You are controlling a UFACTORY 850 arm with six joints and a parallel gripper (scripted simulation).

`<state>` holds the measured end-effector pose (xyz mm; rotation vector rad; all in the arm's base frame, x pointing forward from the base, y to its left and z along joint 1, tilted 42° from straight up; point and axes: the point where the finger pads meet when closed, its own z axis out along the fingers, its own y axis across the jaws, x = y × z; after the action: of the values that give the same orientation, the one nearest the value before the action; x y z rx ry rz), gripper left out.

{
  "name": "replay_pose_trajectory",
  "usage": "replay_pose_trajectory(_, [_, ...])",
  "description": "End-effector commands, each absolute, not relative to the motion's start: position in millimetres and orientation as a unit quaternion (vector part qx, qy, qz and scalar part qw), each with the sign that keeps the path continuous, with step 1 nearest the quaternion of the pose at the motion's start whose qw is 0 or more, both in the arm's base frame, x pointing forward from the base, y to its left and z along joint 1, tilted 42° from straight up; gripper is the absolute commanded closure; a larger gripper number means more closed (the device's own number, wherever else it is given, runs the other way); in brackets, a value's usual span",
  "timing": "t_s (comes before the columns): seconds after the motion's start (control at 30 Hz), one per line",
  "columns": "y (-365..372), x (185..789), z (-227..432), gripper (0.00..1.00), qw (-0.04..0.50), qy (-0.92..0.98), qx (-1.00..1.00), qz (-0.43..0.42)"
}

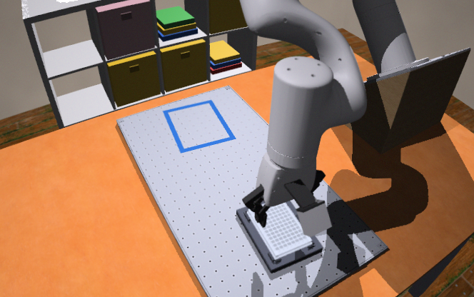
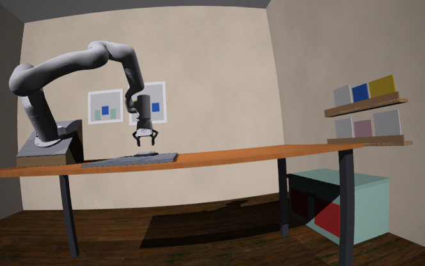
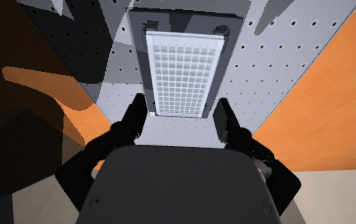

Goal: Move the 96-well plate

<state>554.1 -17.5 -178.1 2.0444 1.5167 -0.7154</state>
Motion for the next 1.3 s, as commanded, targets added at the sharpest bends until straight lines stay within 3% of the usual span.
replay_pose_trajectory(0.0, [-19.9, 554.6, -181.0, 0.0, 0.247, 0.556, 0.75, -0.261])
replay_pose_trajectory(1.27, [-36.0, 551.7, -199.0, 0.0, 0.247, 0.556, 0.749, -0.261])
